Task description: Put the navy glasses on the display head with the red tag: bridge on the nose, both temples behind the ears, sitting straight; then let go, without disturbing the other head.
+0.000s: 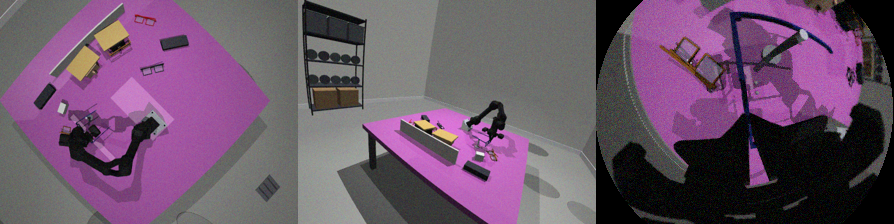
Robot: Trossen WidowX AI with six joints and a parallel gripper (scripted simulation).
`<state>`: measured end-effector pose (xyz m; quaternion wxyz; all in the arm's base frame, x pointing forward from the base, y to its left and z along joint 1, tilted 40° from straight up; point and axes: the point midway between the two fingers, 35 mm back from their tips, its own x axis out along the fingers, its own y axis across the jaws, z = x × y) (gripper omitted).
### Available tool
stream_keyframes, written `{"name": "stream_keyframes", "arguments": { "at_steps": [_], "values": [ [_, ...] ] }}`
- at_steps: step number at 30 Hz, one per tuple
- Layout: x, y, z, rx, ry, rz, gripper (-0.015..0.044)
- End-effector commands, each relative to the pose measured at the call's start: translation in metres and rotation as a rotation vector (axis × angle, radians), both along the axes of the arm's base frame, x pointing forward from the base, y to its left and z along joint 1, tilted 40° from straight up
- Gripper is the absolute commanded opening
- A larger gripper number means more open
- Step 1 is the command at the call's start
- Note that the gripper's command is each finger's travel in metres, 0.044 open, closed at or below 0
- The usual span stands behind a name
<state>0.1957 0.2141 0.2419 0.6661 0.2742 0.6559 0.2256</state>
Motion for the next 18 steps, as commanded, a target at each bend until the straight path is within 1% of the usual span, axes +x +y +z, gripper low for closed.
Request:
{"name": "stream_keyframes", "arguments": {
  "at_steps": [1,18],
  "values": [
    [-0.0039,0.001,-0.0009,-0.003,0.006,-0.002,0.0],
    [-0.0121,0.0029,0.0007,-0.002,0.006,-0.002,0.0]
  ]
}}
